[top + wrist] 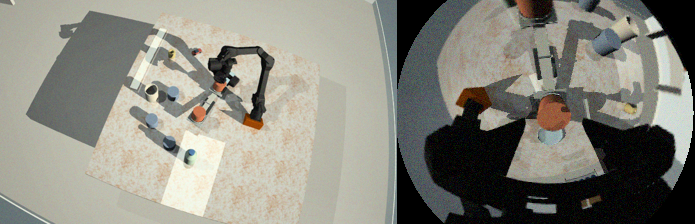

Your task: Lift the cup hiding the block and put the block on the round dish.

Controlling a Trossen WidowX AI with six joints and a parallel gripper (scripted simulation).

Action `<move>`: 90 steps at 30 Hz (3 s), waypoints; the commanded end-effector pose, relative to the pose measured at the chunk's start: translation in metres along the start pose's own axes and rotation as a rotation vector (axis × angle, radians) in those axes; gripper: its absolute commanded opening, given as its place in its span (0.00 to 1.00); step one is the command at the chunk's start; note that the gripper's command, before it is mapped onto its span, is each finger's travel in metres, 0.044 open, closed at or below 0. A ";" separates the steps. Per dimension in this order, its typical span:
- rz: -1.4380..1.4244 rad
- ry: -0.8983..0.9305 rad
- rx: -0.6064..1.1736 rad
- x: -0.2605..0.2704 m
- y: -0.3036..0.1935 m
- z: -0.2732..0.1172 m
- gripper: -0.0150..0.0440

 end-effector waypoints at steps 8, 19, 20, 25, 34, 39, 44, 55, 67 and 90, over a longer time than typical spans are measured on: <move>-0.088 0.034 -0.018 -0.007 -0.009 0.004 1.00; -0.139 0.015 0.011 -0.004 -0.007 0.019 1.00; -0.139 0.015 0.011 -0.004 -0.007 0.020 1.00; -0.139 0.015 0.010 -0.005 -0.006 0.028 1.00; -0.138 0.015 0.009 -0.005 -0.006 0.042 1.00; -0.138 0.014 0.009 -0.005 -0.006 0.050 1.00; -0.138 0.014 0.010 -0.005 -0.006 0.058 1.00; -0.138 0.013 0.012 -0.004 -0.008 0.076 1.00; -0.137 0.013 0.013 -0.004 -0.008 0.079 0.81; -0.137 -0.014 -0.013 -0.005 -0.008 0.060 0.25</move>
Point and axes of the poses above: the point midway between the two fingers, 35 mm back from their tips, its own z axis out along the fingers, its own x axis across the jaws, y = z × x, the point moved 7 cm from there along -z, back along the fingers, and after that the axes turned 1 degree about z, right-handed, at the moved point
